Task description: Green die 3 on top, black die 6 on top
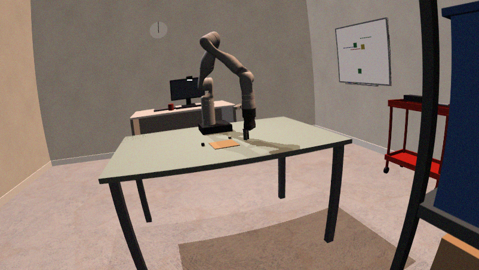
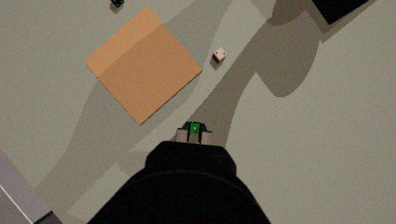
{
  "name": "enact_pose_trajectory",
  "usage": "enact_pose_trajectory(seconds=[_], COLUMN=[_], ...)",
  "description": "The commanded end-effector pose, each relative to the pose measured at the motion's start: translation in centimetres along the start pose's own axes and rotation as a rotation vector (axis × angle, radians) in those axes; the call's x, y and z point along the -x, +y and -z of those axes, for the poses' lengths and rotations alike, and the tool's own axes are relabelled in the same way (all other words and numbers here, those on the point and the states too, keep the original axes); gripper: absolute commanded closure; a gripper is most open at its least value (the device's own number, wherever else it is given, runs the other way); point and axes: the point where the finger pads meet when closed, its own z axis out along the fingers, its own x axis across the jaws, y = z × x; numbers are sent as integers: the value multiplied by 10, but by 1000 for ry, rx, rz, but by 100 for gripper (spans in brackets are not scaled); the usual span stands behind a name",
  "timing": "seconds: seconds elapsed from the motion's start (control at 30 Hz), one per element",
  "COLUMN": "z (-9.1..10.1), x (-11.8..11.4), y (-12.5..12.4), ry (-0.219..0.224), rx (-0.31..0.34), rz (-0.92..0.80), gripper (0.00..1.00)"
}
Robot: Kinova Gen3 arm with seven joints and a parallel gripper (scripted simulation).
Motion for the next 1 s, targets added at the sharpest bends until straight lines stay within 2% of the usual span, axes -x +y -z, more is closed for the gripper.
enact_pose_trajectory(seconds=[0.0, 0.13, 0.2, 0.33, 0.47, 0.97], z=[16, 46, 46, 74, 91, 93], x=[3, 3, 3, 3, 3, 3], y=[3, 2, 2, 2, 2, 3], ry=[-7, -7, -7, -7, -7, -7], rx=[10, 10, 10, 10, 10, 10], rz=[-3, -3, -3, -3, -3, 4], gripper=[66, 66, 66, 66, 66, 66])
